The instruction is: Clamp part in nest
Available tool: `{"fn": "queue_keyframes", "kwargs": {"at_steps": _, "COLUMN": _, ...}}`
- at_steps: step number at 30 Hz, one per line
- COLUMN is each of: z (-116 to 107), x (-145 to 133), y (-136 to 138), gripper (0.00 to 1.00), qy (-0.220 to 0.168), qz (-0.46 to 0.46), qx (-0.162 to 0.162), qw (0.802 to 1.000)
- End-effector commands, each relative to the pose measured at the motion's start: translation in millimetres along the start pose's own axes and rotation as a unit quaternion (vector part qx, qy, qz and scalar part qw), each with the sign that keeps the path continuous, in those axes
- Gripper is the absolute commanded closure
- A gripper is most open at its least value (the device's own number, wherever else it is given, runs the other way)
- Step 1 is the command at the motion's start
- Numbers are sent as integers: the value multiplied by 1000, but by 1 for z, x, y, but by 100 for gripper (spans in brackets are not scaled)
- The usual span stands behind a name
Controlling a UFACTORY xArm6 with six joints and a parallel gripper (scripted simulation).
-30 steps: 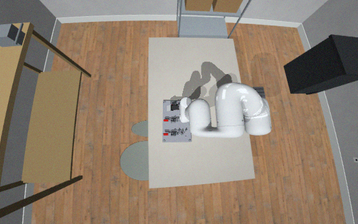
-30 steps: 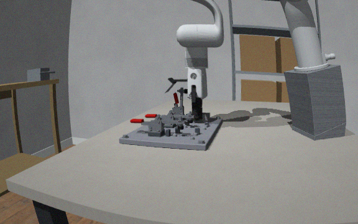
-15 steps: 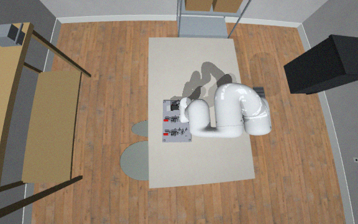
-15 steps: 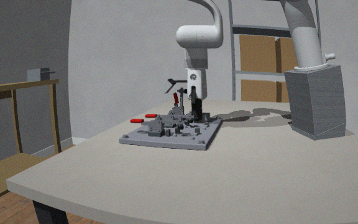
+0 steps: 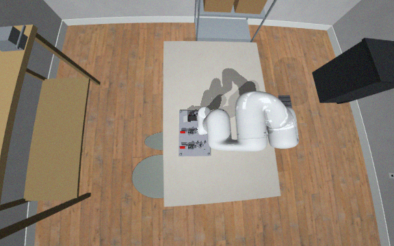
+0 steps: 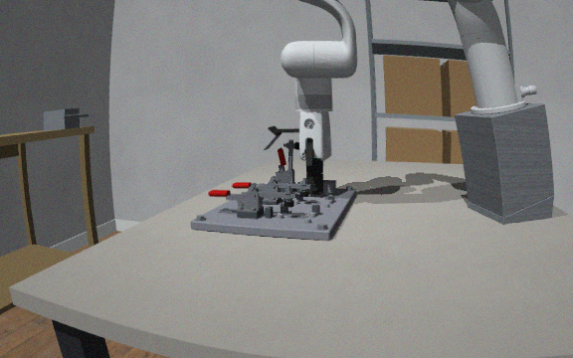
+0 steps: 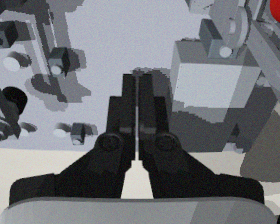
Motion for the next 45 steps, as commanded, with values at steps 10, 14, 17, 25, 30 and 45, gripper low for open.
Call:
{"fn": "queue_keyframes", "kwargs": {"at_steps": 10, "z": -1, "x": 1, "y": 2, "gripper": 100, "qy": 1, "qz": 0, "qx": 0, "qw": 1000}}
{"fn": "queue_keyframes", "kwargs": {"at_steps": 14, "z": -1, "x": 1, "y": 6, "gripper": 100, "qy": 1, "qz": 0, "qx": 0, "qw": 1000}}
{"fn": "queue_keyframes", "kwargs": {"at_steps": 17, "z": -1, "x": 1, "y": 8, "gripper": 100, "qy": 1, "qz": 0, "qx": 0, "qw": 1000}}
{"fn": "queue_keyframes", "kwargs": {"at_steps": 25, "z": -1, "x": 1, "y": 9, "gripper": 100, "qy": 1, "qz": 0, "qx": 0, "qw": 1000}}
{"fn": "queue_keyframes", "kwargs": {"at_steps": 30, "z": -1, "x": 1, "y": 9, "gripper": 100, "qy": 1, "qz": 0, "qx": 0, "qw": 1000}}
{"fn": "queue_keyframes", "kwargs": {"at_steps": 45, "z": -1, "x": 1, "y": -11, "gripper": 100, "qy": 1, "qz": 0, "qx": 0, "qw": 1000}}
Point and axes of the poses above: the point where the finger pads meet when closed, its own z axis out along the fingers, its own y axis across the jaws, x = y × z, the point moved 5 cm from there along -z, back along the fingers, and after that the axes turned 2 degrees about -z, right-handed, at the moved point
